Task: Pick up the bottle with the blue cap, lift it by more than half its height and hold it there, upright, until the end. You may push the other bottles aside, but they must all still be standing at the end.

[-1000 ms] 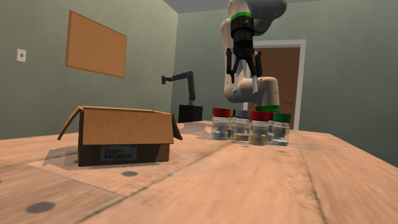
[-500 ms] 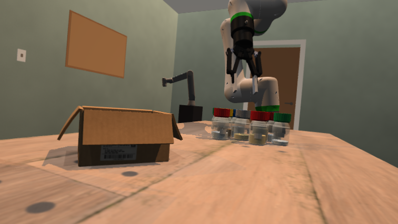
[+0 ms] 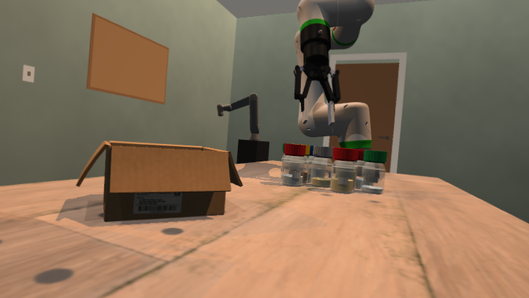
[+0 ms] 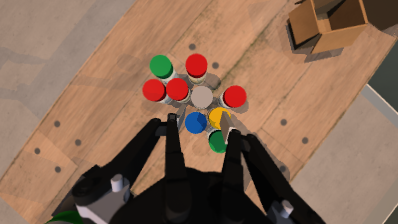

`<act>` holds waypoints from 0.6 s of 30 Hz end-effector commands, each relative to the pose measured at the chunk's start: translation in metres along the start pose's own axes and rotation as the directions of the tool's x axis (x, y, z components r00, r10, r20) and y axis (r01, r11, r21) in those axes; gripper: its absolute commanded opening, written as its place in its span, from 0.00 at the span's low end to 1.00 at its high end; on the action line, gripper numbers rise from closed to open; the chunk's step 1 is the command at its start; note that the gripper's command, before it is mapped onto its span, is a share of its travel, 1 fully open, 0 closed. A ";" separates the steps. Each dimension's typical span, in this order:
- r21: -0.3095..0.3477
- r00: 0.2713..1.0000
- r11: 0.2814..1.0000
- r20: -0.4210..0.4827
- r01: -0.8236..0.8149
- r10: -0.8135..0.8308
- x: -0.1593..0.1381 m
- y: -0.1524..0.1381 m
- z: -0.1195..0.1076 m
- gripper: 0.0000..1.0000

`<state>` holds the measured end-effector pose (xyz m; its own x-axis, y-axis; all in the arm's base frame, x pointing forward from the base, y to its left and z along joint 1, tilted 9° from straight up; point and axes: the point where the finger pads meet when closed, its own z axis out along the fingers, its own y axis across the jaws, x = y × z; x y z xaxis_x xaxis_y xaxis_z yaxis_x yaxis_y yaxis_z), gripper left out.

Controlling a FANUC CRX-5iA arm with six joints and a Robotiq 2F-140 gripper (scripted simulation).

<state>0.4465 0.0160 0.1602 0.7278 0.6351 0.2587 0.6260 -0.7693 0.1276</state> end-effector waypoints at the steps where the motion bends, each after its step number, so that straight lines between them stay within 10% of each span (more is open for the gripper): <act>1: 0.005 1.000 1.000 -0.002 0.010 -0.010 -0.026 0.016 -0.010 0.51; 18: 0.008 1.000 1.000 -0.003 0.014 -0.014 -0.086 0.052 -0.032 0.51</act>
<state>0.4167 -0.0559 0.1702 0.7203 0.6444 0.2567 0.6359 -0.7613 0.1268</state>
